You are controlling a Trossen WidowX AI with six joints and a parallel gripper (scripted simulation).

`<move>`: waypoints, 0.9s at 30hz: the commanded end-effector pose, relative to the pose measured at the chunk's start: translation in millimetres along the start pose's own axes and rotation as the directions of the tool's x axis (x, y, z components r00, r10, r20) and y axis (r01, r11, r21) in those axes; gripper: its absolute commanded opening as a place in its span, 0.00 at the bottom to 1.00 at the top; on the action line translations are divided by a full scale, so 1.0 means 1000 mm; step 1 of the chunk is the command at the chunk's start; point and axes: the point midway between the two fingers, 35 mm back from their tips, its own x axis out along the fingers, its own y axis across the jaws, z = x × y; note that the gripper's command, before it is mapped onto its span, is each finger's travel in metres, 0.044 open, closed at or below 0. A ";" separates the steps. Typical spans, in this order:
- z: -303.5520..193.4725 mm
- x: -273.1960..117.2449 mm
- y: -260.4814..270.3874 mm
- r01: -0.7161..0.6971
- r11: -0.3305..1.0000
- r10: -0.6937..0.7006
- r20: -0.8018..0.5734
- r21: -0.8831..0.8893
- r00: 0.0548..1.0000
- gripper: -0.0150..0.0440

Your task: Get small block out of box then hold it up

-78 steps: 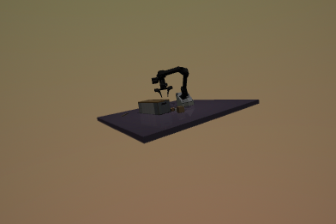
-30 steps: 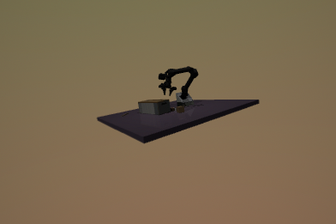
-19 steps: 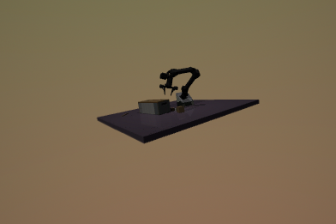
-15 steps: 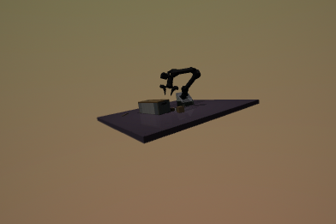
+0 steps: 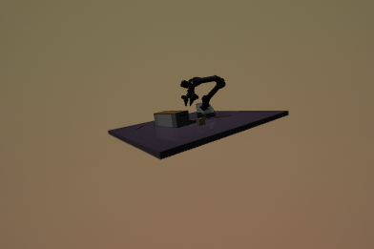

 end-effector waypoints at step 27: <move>-0.011 0.024 -0.012 -0.019 -0.400 0.041 -0.038 -0.916 0.998 0.74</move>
